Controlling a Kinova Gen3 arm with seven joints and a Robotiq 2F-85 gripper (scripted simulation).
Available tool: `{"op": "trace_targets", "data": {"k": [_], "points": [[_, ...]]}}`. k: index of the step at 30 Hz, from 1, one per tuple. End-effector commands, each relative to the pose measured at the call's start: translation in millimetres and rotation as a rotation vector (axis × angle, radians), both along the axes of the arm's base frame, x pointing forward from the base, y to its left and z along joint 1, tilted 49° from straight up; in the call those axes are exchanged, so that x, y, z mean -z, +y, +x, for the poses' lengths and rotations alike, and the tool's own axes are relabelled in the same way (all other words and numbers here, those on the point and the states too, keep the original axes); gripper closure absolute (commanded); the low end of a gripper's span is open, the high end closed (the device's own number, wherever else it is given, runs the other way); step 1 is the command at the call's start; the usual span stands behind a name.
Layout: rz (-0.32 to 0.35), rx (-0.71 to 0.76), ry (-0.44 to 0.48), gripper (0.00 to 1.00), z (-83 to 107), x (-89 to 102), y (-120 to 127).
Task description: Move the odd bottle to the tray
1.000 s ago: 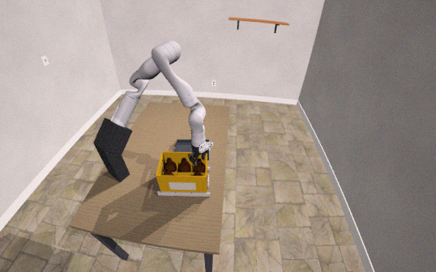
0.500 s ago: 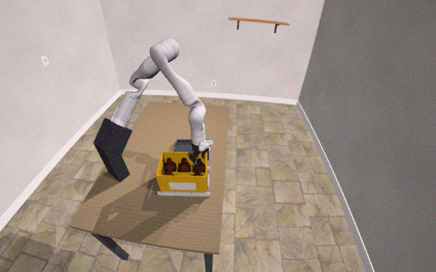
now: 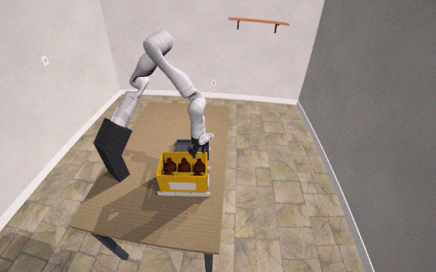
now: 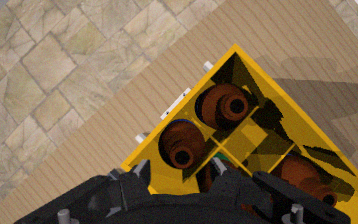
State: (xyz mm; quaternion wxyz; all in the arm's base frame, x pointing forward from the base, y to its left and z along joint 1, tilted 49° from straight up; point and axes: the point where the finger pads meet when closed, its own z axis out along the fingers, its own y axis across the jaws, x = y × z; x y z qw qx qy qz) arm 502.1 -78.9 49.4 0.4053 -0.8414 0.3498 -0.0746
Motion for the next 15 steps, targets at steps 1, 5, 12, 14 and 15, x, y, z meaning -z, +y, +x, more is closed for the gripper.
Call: {"op": "trace_targets", "data": {"k": [1,5,12,14,15], "points": [[-0.001,0.006,0.0,0.36,-6.2,-8.6,-11],[-0.001,0.007,0.0,0.36,-9.6,-15.0,-18],[-0.001,0.008,0.0,0.36,-12.2,-19.8,-23],[-0.001,0.008,0.0,0.36,-12.6,-20.1,-23],[-0.001,0.008,0.0,0.36,-12.7,-20.3,-23]]}}
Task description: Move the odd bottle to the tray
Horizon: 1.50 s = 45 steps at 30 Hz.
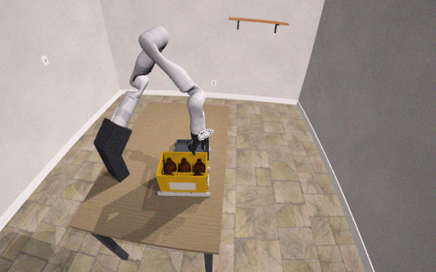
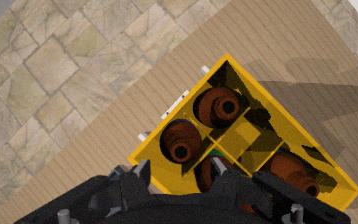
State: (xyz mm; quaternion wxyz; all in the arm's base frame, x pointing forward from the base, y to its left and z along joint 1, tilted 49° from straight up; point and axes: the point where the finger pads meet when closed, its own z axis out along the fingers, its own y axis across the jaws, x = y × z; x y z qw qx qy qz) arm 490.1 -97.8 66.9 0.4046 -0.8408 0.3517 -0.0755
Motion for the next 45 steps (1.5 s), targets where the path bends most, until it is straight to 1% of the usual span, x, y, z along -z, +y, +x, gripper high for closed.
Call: {"op": "trace_targets", "data": {"k": [1,3,4,38,40,42,45], "points": [[0.0,0.003,-0.001,0.36,-0.8,-2.9,-4],[0.0,0.003,-0.001,0.36,-0.8,-2.9,-4],[0.0,0.003,-0.001,1.0,-0.8,-2.9,-4],[0.0,0.003,0.0,1.0,-1.4,-2.5,-4],[-0.002,0.0,0.003,1.0,-11.0,6.5,-7],[-0.008,0.003,0.008,1.0,-32.6,29.2,-20],[-0.011,0.004,0.011,1.0,-53.5,49.2,-28]]}}
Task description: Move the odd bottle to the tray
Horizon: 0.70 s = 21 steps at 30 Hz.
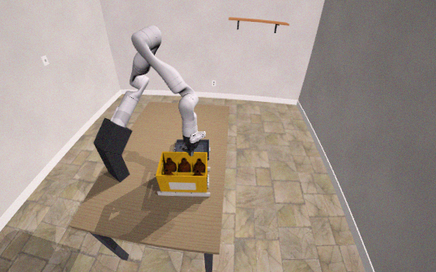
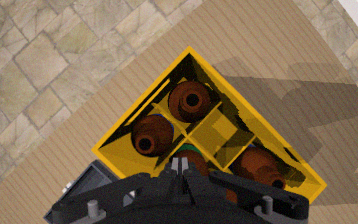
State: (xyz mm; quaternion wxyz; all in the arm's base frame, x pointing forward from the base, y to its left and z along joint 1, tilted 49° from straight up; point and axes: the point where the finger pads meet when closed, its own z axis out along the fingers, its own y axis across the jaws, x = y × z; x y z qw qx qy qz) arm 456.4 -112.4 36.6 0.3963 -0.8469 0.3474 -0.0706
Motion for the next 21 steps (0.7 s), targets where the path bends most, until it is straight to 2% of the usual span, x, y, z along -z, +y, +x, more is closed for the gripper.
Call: {"op": "trace_targets", "data": {"k": [1,2,4,5,12,18,19,21], "points": [[0.004,0.019,0.0,1.0,-28.0,26.2,-17],[0.004,0.019,0.001,1.0,-36.4,33.5,-19],[0.004,0.019,0.001,1.0,-36.4,33.5,-19],[0.005,0.018,0.001,1.0,-55.2,49.0,-23],[0.017,0.012,-0.011,1.0,-114.2,91.5,-22],[0.018,0.012,-0.012,1.0,-116.9,93.3,-22],[0.016,0.016,-0.012,0.36,-115.8,93.9,-24],[0.016,0.016,-0.012,0.36,-115.8,93.9,-24]]}}
